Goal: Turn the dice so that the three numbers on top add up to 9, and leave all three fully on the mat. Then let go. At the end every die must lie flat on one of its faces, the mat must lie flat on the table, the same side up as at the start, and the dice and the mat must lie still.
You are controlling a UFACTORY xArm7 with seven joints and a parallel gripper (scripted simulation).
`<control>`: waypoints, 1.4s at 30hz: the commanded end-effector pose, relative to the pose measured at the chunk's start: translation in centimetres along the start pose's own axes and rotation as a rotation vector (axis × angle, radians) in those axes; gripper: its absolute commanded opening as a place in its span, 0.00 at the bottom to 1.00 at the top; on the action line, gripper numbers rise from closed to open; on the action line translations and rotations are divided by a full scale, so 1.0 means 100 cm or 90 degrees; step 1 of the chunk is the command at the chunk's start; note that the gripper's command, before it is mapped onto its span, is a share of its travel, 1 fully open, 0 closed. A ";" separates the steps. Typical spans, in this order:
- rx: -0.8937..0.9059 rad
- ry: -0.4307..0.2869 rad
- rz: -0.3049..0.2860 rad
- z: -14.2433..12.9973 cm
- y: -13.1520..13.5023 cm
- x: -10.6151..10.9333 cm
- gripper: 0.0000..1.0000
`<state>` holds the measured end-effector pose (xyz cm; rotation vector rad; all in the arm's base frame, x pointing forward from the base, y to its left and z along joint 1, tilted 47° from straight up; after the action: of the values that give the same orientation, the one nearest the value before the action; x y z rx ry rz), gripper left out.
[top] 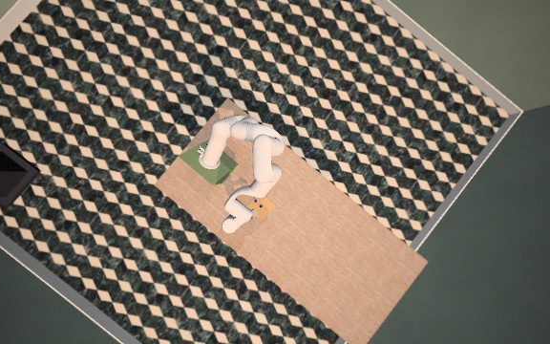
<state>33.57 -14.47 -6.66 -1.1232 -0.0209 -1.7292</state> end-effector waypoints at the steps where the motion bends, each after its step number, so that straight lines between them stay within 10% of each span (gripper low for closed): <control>1: 0.000 0.000 -0.004 -0.001 0.001 -0.003 0.31; 42: 0.000 0.000 -0.004 -0.001 0.002 -0.037 0.31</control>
<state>33.70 -11.68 -9.43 -1.1233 -0.0214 -1.7299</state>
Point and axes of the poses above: the point where the finger pads meet when closed, its own x axis back along the fingers, its own y axis across the jaws, z = x × y, the point moved 8 cm from there along x, back along the fingers, and after that the axes turned 9 degrees about -x, right-handed, at the moved point
